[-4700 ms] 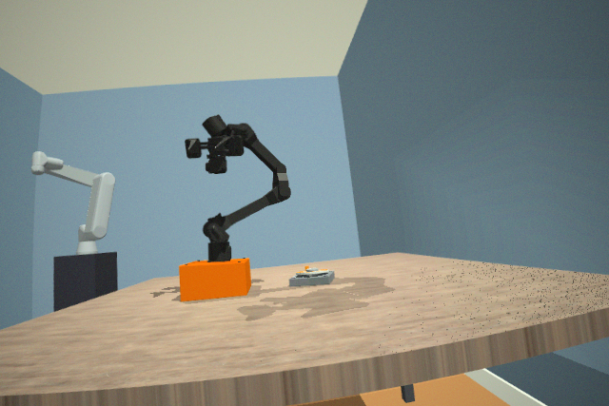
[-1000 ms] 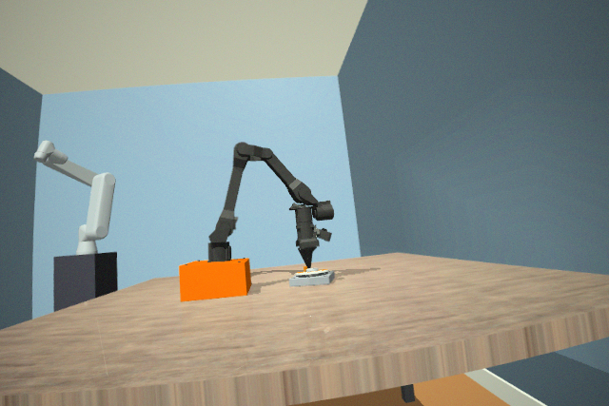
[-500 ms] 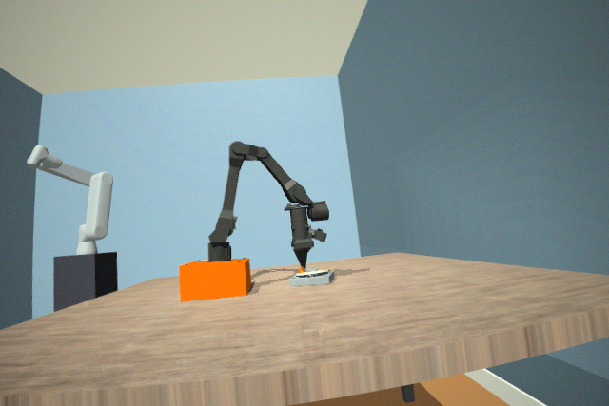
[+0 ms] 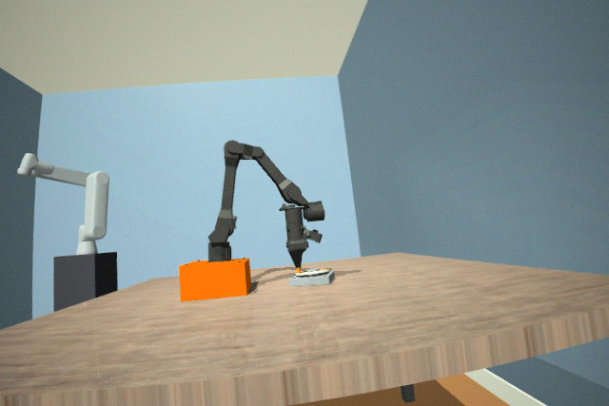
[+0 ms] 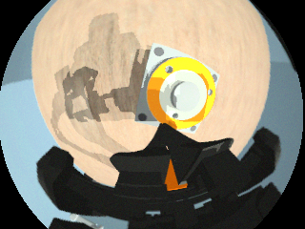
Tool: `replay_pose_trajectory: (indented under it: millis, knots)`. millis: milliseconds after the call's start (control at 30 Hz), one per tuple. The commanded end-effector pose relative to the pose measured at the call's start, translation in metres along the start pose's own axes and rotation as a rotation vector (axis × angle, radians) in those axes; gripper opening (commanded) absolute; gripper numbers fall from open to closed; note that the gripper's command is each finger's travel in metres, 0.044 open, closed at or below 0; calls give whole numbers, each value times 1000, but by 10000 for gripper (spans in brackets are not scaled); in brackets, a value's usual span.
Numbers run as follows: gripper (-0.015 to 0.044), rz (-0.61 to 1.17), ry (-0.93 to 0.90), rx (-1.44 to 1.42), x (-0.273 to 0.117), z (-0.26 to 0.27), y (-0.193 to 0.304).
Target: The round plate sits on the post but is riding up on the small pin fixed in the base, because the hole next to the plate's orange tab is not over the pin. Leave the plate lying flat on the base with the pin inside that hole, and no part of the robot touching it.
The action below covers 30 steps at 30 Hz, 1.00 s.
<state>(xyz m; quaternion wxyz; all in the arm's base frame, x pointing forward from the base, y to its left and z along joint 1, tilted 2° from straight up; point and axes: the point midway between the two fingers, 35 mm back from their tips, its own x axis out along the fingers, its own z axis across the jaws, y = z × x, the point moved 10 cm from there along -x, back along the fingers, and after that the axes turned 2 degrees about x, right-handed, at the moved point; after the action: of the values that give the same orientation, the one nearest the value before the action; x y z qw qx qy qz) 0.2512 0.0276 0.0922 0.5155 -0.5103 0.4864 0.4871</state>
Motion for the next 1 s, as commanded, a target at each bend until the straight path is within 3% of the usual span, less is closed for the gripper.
replay_pose_trajectory:
  millis: [0, 967]
  knots:
    - [0, -4, 2, -2, -1, -5, 4]
    - [0, -3, 5, -2, -4, -42, 9]
